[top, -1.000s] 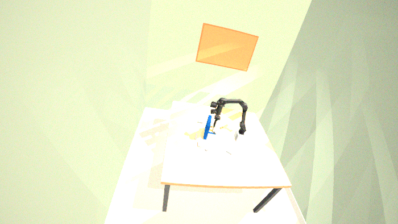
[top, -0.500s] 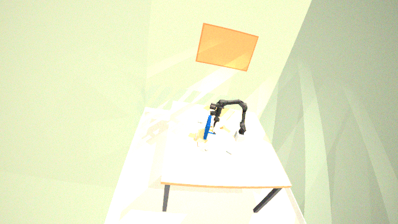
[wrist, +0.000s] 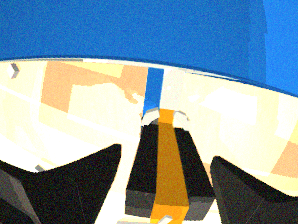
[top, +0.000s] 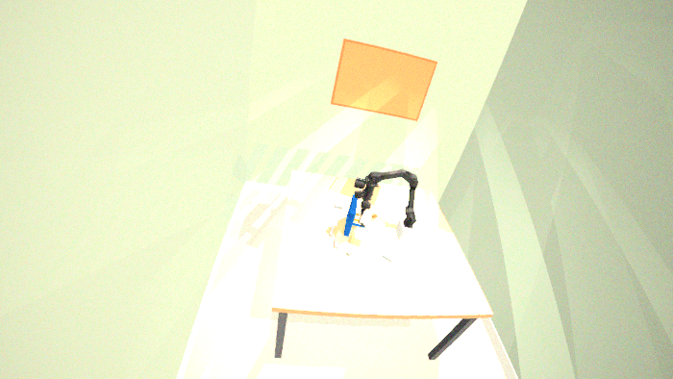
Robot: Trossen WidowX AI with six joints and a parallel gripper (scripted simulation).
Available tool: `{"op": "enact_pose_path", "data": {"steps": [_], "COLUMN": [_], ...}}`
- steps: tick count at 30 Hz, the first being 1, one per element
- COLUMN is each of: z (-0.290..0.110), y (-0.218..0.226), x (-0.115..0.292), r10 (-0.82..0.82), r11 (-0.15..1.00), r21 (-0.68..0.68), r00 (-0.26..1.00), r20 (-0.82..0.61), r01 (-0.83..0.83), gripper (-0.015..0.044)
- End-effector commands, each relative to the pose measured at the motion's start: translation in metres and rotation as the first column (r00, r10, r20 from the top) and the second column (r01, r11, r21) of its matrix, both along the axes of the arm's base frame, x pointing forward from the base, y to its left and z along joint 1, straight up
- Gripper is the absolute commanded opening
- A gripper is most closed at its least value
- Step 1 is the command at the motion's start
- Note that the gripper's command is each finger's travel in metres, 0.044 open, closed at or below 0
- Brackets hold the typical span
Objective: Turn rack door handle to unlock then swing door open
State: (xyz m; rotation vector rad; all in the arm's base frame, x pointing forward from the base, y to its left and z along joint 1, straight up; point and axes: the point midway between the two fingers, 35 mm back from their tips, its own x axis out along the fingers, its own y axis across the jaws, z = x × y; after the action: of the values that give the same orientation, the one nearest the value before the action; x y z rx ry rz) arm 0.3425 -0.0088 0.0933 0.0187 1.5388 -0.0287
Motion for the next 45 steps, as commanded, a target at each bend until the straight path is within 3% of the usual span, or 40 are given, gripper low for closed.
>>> {"op": "enact_pose_path", "data": {"steps": [1, 8, 21, 25, 35, 45], "z": [-0.0051, -0.0051, -0.0051, -0.0051, -0.0051, -0.0051], "y": [0.0007, 0.0007, 0.0007, 0.0007, 0.0007, 0.0007], "x": [-0.0014, -0.0014, -0.0014, -0.0014, -0.0014, -0.0014], "r10": [-0.003, -0.003, -0.003, -0.011, -0.453, -0.82], "r11": [1.0, 1.0, 1.0, 1.0, 0.892, 0.571], "r21": [0.005, 0.005, 0.005, 0.005, 0.017, 0.028], "r00": [1.0, 1.0, 1.0, 1.0, 0.892, 0.572], "r20": [-0.004, -0.004, -0.004, -0.004, -0.006, -0.014], "r01": [0.003, 0.003, 0.003, 0.011, 0.453, 0.82], "gripper": [0.0297, 0.0113, 0.0027, 0.0025, 0.0025, 0.0025]}}
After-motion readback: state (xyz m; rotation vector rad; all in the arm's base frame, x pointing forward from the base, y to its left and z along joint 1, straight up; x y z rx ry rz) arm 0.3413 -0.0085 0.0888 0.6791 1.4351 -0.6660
